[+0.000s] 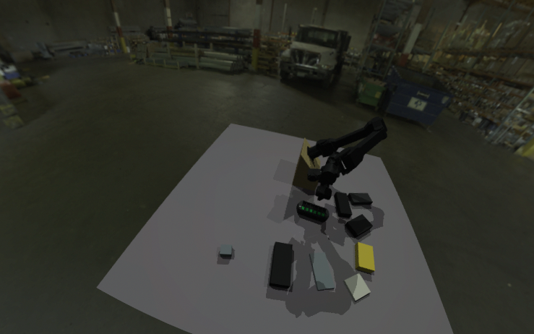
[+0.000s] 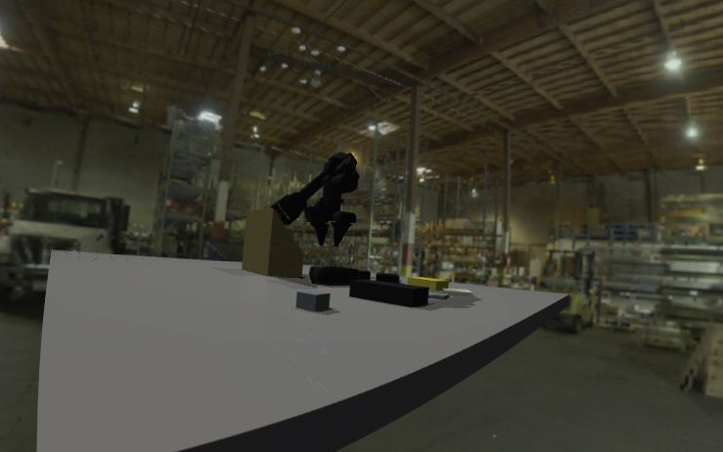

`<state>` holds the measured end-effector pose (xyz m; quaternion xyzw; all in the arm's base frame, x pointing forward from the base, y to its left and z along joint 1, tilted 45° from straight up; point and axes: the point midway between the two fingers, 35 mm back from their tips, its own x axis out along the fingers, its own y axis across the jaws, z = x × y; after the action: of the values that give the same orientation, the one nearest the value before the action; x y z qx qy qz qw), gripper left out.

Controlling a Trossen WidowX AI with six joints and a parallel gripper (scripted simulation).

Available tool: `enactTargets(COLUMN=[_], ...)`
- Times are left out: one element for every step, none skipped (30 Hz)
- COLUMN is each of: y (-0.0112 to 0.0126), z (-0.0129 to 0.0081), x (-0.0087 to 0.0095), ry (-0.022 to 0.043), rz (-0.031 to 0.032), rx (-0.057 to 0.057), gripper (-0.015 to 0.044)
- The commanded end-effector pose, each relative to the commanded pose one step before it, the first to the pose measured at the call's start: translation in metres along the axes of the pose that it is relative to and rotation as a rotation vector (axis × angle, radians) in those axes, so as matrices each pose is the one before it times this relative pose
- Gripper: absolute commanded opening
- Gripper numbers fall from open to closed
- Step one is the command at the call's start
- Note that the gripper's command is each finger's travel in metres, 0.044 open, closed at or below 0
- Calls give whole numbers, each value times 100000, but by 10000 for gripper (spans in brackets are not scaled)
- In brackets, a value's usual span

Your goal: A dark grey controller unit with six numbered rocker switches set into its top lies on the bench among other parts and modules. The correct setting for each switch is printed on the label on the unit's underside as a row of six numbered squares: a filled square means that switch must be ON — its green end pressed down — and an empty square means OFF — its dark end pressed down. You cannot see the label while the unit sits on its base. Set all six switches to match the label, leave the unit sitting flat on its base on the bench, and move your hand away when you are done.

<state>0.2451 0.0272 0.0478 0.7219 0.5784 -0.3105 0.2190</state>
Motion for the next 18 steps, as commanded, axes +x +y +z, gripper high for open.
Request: enactTargets(y=[75,0,0,0,0,0,0,0,0,0,0,0,0,0,0,0,0,0], z=[30,0,0,0,0,0,0,0,0,0,0,0,0,0,0,0,0,0], x=[-122,0,0,0,0,0,0,0,0,0,0,0,0,0,0,0,0,0], ry=[-618,0,0,0,0,0,0,0,0,0,0,0,0,0,0,0,0,0], rz=[58,0,0,0,0,0,0,0,0,0,0,0,0,0,0,0,0,0], rx=[-475,0,0,0,0,0,0,0,0,0,0,0,0,0,0,0,0,0], gripper=[184,158,131,105,79,52,26,0,0,0,0,0,0,0,0,0,0,0])
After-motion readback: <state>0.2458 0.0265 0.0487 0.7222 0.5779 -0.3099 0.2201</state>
